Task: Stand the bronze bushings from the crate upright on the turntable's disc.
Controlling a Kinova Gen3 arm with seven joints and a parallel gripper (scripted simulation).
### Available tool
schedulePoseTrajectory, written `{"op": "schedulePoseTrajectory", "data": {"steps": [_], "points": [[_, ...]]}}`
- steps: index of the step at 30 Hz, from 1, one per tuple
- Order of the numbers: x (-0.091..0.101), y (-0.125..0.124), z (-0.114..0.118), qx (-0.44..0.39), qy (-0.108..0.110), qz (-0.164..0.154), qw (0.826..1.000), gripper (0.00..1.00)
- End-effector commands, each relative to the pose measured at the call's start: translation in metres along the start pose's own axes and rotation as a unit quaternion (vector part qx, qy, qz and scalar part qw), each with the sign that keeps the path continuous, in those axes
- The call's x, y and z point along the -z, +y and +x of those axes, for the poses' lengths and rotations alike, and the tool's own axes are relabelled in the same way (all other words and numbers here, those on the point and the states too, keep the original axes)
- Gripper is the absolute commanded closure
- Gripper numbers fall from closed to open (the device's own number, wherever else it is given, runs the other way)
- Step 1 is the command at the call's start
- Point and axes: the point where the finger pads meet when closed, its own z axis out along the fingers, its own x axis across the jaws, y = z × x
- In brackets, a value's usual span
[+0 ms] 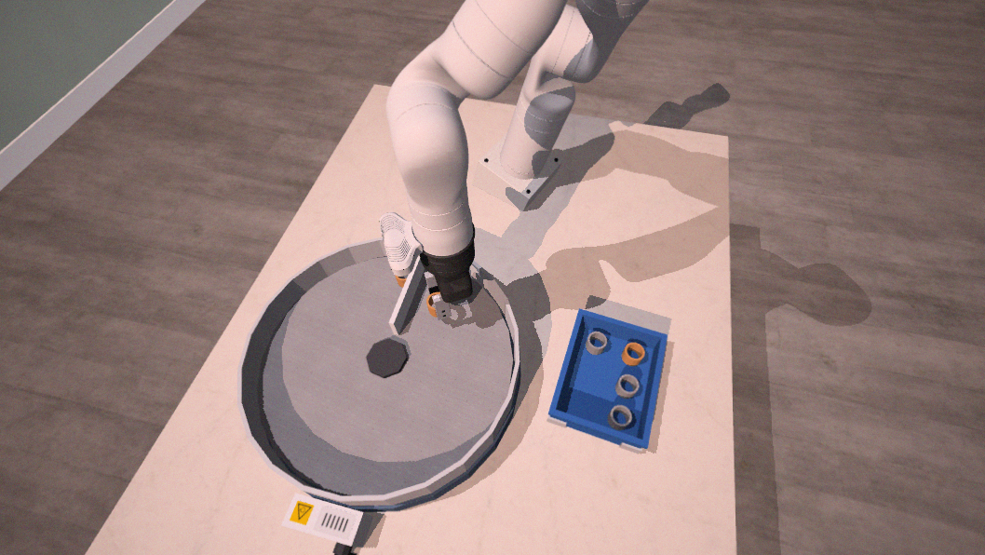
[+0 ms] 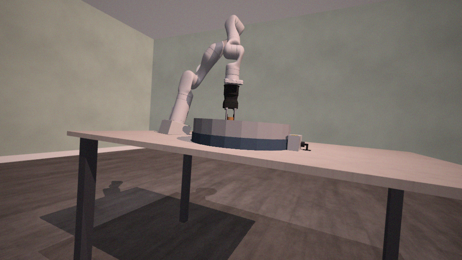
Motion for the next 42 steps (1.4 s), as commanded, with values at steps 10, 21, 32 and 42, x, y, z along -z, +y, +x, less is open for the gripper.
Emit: {"op": "schedulePoseTrajectory", "data": {"steps": [10,21,32,42], "points": [[-0.018,0.000,0.003,-0.002,0.003,-0.002,1.000,1.00],[-0.029,0.000,0.003,-0.002,0.003,-0.002,1.000,1.00],[-0.031,0.000,0.003,-0.002,0.003,-0.002,1.000,1.00],[-0.031,0.000,0.003,-0.002,0.003,-0.002,1.000,1.00]]}}
